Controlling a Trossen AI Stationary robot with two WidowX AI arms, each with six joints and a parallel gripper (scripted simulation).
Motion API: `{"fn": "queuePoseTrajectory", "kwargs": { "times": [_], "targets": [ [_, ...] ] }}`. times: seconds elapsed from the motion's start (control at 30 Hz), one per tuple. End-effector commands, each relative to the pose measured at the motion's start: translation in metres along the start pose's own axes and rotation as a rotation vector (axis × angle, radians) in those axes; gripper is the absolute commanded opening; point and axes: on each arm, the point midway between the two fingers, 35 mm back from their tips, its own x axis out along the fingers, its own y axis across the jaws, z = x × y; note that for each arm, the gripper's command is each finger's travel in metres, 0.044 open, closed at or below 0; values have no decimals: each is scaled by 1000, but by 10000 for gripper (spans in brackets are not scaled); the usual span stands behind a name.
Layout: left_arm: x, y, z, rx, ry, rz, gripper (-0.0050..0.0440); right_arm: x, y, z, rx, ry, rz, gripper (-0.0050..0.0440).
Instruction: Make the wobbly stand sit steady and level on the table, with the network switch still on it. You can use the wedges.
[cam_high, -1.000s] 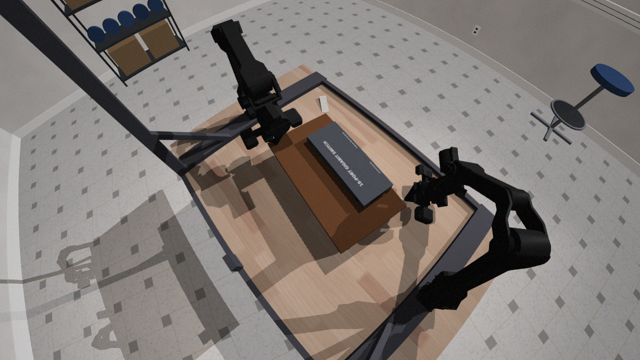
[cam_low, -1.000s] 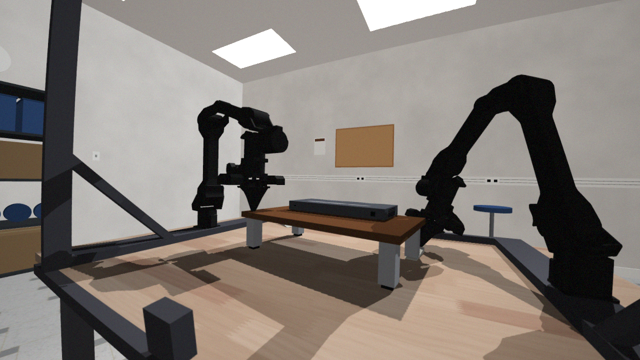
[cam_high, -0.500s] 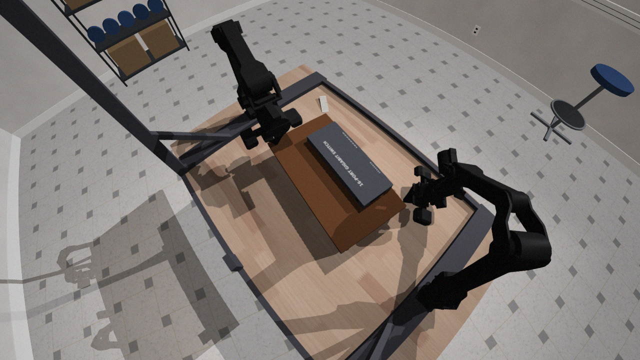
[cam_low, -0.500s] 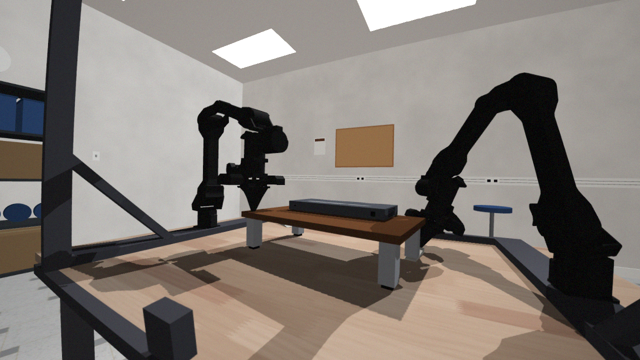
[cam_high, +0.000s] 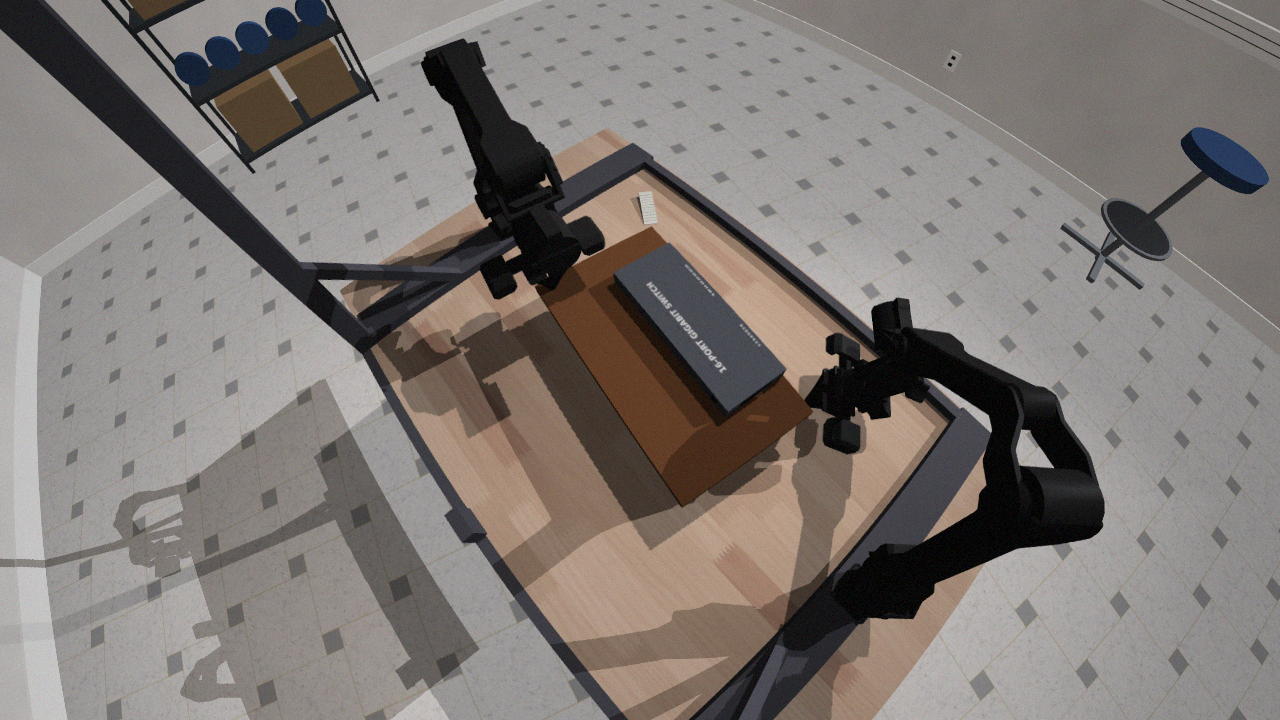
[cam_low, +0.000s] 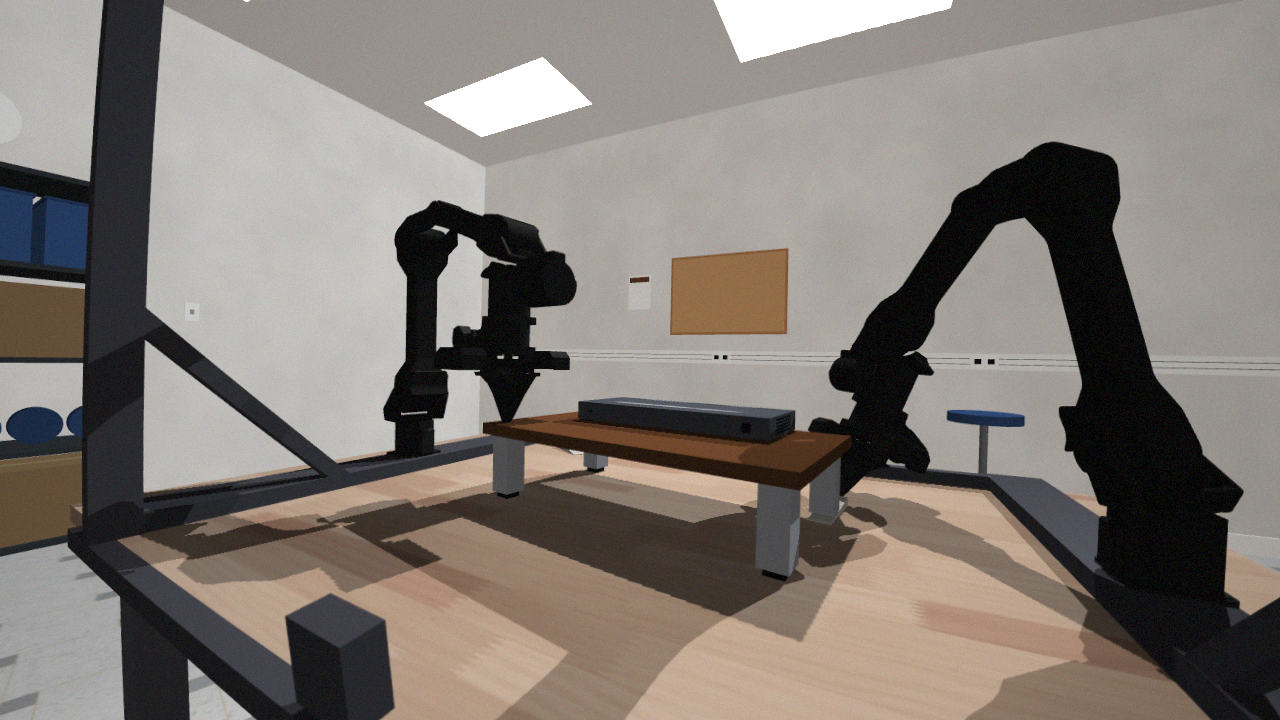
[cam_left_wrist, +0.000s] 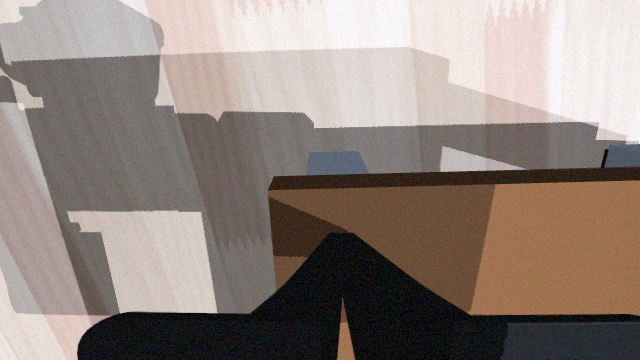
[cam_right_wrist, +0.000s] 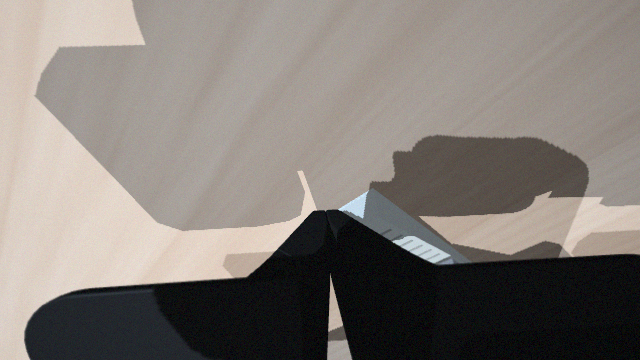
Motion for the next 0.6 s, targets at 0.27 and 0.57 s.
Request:
{"fn": "queuePoseTrajectory", "kwargs": {
  "times": [0.27,0.57],
  "targets": [
    [7,-4,0,-9,-14,-9,-50,-5,-1,-8,-14,1,28,-50],
    [7,-4,0,-9,-14,-9,-50,-3,-4,-11,-16,2,27,-50]
  ]
}}
